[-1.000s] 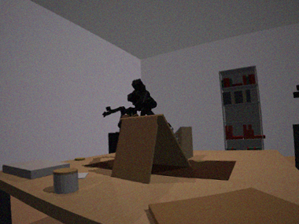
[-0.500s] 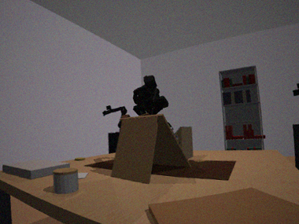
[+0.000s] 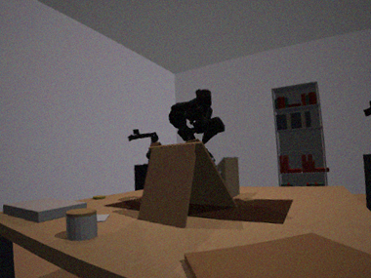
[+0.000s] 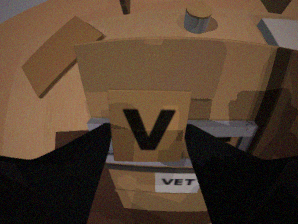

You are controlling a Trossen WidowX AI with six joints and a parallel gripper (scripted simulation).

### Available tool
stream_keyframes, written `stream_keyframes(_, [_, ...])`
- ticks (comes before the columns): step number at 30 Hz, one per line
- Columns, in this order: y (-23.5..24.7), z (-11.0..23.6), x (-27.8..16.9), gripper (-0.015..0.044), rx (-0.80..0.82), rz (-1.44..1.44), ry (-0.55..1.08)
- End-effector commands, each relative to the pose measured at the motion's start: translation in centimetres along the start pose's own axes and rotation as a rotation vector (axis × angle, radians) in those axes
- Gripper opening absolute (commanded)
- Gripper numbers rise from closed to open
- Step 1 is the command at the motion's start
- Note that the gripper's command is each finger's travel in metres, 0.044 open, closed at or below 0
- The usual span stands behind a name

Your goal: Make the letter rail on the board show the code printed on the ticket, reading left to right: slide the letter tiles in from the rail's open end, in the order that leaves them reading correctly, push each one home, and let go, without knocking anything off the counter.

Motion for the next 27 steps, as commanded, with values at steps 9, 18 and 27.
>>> stream_keyframes(9, [6.2, -0.7, -0.9, 0.0, -0.045, 0.016, -0.028])
stream_keyframes(18, [10.6, -1.2, -2.4, 0.0, -0.073, 0.029, -0.057])
stream_keyframes(27, [14.8, -1.8, -4.6, 0.0, -0.099, 0.041, -0.094])
Point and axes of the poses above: the point midway between the two fingers, 35 mm back from their tips, its own z axis back along the fingers, its own y axis across the jaws, x = y × z, the point moved 6 cm from there along z, back along the fingers, and after that the axes turned 4 degrees about z, right-handed, at the moved point
